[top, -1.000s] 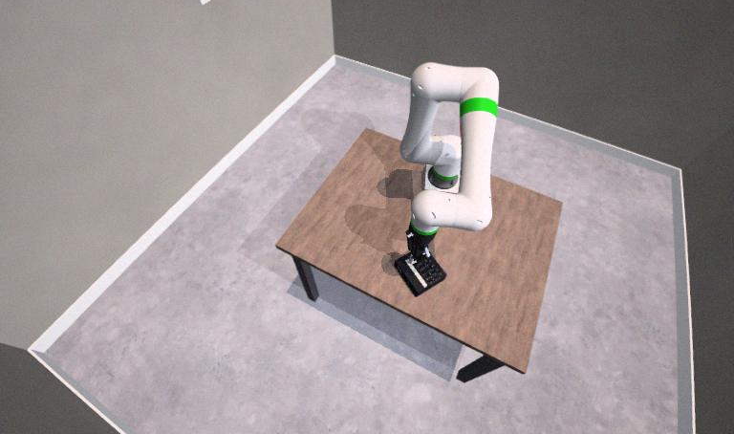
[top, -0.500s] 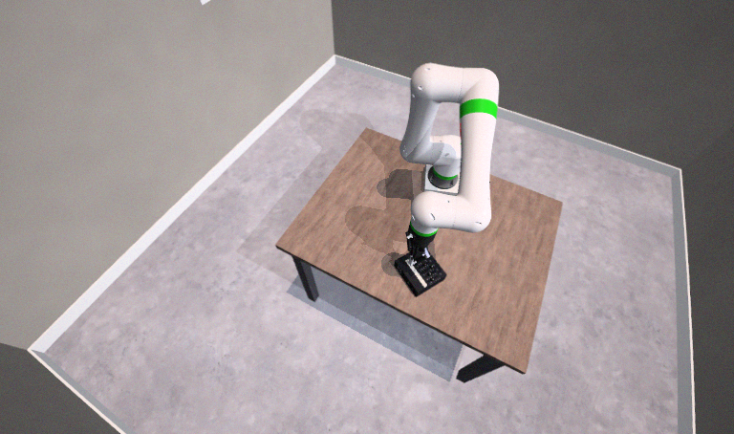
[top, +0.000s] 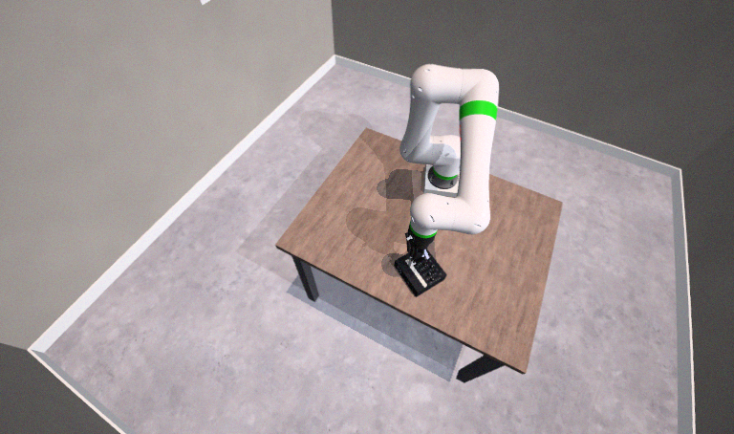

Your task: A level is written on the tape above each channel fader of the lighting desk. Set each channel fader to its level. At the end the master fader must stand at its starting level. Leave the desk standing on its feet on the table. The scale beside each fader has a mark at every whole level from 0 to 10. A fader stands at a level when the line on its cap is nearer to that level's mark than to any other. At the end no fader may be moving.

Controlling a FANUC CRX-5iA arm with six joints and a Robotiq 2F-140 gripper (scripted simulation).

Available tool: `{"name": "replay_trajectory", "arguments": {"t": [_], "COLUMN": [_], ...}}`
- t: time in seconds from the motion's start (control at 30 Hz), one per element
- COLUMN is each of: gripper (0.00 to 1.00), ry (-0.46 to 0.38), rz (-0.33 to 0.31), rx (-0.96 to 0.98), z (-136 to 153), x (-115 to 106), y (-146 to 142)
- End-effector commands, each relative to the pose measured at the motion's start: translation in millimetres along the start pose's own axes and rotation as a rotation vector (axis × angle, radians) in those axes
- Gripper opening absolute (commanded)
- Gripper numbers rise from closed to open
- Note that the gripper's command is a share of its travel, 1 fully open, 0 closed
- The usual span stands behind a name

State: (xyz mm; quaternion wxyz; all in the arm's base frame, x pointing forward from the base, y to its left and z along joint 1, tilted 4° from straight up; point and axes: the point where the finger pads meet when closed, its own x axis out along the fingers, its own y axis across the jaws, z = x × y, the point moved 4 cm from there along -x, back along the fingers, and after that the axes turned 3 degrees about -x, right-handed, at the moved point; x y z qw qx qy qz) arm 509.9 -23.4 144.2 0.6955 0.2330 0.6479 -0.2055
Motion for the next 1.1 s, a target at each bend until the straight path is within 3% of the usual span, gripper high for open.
{"name": "replay_trajectory", "arguments": {"t": [0.0, 1.07], "gripper": [0.0, 0.0], "ry": [0.0, 0.0], "rz": [0.0, 0.0], "rx": [0.0, 0.0], "z": [0.2, 0.5], "x": [1.6, 5.5], "y": [0.1, 0.3]}}
